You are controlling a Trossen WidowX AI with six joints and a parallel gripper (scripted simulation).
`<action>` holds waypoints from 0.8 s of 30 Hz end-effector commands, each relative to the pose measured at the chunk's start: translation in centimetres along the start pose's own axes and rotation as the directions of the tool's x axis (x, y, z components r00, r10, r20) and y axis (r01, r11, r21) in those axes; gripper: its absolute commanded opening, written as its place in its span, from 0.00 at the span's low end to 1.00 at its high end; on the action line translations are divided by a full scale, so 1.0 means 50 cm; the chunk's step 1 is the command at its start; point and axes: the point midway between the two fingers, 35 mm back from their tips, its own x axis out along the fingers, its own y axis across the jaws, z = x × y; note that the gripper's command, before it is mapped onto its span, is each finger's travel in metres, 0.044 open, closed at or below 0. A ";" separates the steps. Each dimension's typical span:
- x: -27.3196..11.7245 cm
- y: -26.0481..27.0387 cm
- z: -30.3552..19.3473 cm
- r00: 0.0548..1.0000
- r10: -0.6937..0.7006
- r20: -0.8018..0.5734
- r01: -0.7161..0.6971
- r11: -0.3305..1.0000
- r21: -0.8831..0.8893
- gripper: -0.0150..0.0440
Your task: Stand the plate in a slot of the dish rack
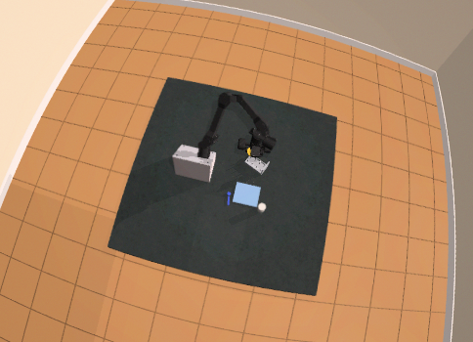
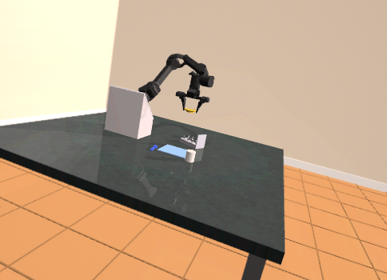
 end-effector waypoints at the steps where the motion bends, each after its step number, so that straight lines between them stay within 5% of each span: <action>1: 0.006 -0.026 -0.037 1.000 -0.005 -0.011 0.007 0.988 0.151 0.25; 12: 0.017 -0.091 -0.116 1.000 -0.010 -0.026 0.022 0.866 0.499 0.25; 24: 0.035 -0.100 -0.109 0.999 -0.039 0.027 0.021 0.873 0.487 0.25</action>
